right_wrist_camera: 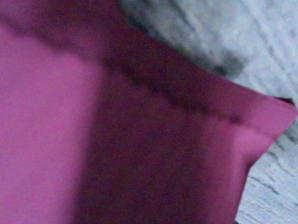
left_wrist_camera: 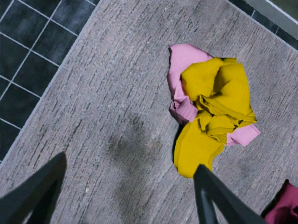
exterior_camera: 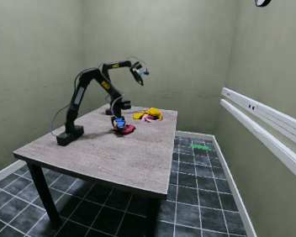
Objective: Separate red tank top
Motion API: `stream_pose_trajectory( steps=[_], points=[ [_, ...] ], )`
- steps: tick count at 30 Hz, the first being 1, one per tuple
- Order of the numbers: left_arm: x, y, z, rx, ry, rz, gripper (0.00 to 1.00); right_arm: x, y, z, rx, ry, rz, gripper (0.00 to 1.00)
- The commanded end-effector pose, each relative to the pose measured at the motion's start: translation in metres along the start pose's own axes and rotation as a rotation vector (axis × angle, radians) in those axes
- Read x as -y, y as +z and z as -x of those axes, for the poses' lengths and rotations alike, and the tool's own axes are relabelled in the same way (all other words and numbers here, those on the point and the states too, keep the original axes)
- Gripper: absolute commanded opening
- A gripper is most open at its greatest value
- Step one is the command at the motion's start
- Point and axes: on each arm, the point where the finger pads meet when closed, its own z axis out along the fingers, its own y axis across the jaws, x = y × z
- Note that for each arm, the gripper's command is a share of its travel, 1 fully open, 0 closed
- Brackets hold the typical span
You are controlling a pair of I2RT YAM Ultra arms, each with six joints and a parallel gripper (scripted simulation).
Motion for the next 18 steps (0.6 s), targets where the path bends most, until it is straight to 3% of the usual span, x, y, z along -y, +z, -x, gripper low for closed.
stream_pose_trajectory(
  steps=[1, 18],
  points=[
    [0.001, -0.013, 0.013, 0.055, 0.01, -0.008, 0.92, 0.013, 0.014, 0.004, 0.014, 0.003, -0.055, 0.6],
    [0.001, -0.013, 0.013, 0.055, 0.01, -0.007, 0.92, 0.025, 0.023, 0.006, 0.023, 0.003, -0.099, 0.6]
  ],
)
